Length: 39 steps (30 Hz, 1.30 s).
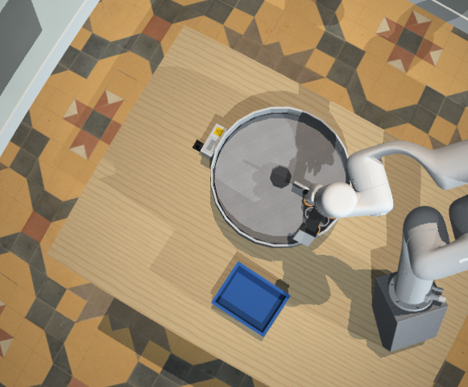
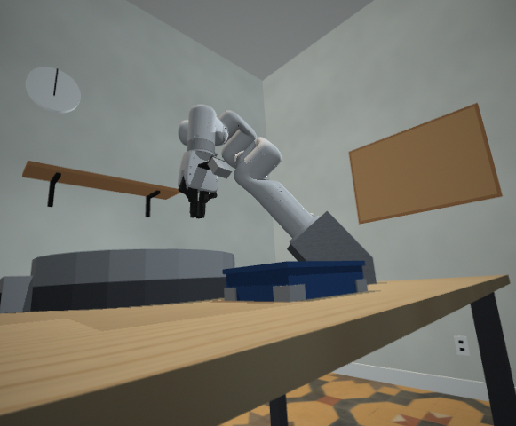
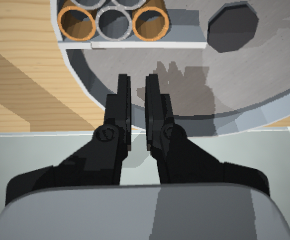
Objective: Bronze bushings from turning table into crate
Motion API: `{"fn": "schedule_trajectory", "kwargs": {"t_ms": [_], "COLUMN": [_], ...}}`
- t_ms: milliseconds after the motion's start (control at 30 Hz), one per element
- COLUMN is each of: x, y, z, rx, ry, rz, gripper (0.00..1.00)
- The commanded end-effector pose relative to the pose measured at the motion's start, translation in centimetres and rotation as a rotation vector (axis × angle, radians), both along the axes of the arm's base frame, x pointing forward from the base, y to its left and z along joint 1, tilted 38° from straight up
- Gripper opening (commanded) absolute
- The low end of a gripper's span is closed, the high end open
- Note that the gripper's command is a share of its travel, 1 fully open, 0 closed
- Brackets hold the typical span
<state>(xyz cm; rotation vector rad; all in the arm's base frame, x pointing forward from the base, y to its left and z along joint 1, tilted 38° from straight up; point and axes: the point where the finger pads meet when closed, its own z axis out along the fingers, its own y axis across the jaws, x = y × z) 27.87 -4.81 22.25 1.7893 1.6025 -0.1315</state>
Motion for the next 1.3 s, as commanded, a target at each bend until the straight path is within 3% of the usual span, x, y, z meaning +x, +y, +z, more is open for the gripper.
{"fn": "schedule_trajectory", "kwargs": {"t_ms": [0,667,1267], "x": [1.2,5.0,5.4], "y": [-1.1,-4.1,-4.4], "z": [-0.7,-3.4,-3.7], "rx": [-0.117,-0.487,-0.533], "ry": [-0.008,-0.016,-0.019], "rz": [-0.056,-0.237,-0.256], "gripper": [0.1,0.1,0.1]}}
